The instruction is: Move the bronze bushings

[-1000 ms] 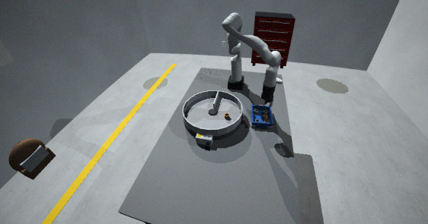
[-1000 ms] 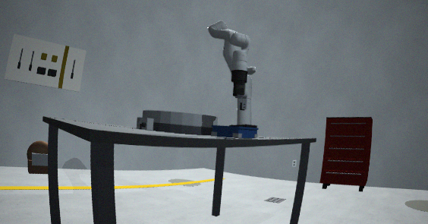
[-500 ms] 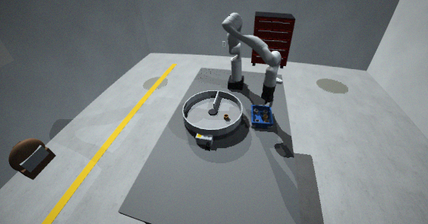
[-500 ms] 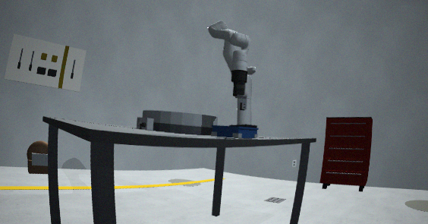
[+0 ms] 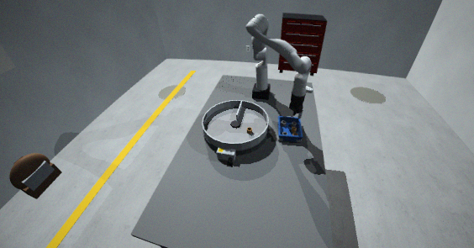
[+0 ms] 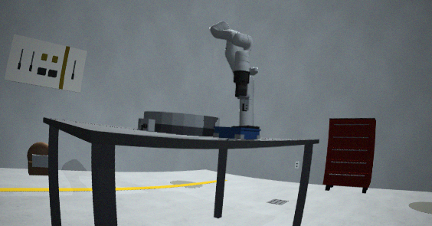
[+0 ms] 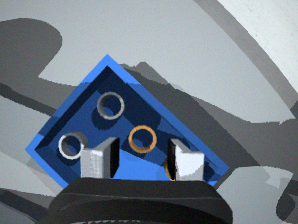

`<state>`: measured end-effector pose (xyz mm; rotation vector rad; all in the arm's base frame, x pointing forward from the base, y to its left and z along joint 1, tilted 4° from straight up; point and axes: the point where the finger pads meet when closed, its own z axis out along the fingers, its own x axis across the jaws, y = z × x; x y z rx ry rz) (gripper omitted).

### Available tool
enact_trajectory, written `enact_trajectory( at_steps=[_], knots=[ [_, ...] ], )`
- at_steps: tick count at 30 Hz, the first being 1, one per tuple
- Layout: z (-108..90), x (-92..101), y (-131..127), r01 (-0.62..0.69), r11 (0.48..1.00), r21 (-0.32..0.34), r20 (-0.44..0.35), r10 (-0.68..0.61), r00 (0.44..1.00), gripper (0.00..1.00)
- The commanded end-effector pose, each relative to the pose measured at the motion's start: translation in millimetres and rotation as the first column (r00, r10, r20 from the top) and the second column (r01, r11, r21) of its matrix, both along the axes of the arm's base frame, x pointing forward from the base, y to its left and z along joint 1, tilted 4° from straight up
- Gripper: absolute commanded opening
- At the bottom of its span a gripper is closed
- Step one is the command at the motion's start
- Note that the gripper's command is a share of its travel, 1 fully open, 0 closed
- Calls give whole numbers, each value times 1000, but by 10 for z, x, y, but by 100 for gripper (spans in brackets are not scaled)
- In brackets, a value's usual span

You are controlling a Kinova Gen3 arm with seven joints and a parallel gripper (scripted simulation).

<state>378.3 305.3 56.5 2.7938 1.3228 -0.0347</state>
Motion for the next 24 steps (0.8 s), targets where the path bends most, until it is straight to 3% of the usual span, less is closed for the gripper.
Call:
enact_trajectory(
  at_steps=[1, 24],
  knots=[
    [-10, 5, -16, 0, 1000, -5, -2, 0, 1000, 76],
    [-13, -2, -37, -2, 1000, -6, -3, 2, 1000, 76]
  ],
)
